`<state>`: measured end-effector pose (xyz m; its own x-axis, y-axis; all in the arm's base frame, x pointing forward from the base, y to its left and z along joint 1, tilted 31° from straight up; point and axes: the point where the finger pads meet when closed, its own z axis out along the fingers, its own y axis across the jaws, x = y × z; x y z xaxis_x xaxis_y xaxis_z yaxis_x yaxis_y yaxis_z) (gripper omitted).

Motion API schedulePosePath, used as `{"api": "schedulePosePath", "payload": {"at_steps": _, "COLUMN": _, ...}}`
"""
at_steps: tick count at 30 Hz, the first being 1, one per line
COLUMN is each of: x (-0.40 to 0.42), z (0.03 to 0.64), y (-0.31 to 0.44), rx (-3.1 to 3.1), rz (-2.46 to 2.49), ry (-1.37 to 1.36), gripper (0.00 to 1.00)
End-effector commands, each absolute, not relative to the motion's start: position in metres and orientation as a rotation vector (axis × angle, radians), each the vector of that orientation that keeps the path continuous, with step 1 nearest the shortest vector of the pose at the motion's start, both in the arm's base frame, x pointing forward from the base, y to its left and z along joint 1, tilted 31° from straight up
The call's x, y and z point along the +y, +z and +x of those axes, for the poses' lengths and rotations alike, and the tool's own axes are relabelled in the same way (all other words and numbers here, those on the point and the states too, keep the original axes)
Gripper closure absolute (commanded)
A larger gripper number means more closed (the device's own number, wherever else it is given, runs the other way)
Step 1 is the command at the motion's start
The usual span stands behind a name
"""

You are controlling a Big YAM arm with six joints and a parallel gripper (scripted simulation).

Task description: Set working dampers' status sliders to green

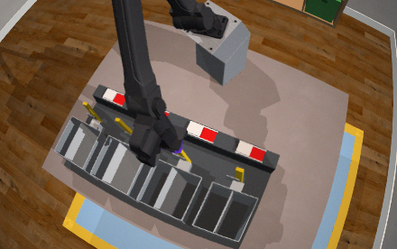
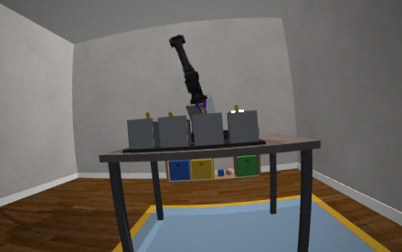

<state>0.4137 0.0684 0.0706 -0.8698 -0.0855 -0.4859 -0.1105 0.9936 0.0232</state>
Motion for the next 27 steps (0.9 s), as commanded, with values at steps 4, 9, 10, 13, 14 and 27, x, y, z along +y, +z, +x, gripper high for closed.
{"api": "schedulePosePath", "payload": {"at_steps": 4, "x": 0.078, "z": 0.414, "y": 0.066, "rx": 2.653, "rz": -0.125, "ry": 0.026, "gripper": 0.83}}
{"api": "schedulePosePath", "payload": {"at_steps": 9, "x": 0.082, "z": 0.419, "y": 0.071, "rx": 2.641, "rz": -0.116, "ry": -0.002, "gripper": 0.83}}
{"api": "schedulePosePath", "payload": {"at_steps": 10, "x": 0.082, "z": 0.414, "y": 0.066, "rx": 2.651, "rz": -0.115, "ry": -0.015, "gripper": 0.83}}
{"api": "schedulePosePath", "payload": {"at_steps": 13, "x": 0.086, "z": 0.420, "y": 0.072, "rx": 2.636, "rz": -0.105, "ry": -0.045, "gripper": 0.83}}
{"api": "schedulePosePath", "payload": {"at_steps": 14, "x": 0.087, "z": 0.420, "y": 0.071, "rx": 2.636, "rz": -0.102, "ry": -0.056, "gripper": 0.83}}
{"api": "schedulePosePath", "payload": {"at_steps": 27, "x": 0.094, "z": 0.414, "y": 0.065, "rx": 2.640, "rz": -0.076, "ry": -0.173, "gripper": 0.83}}
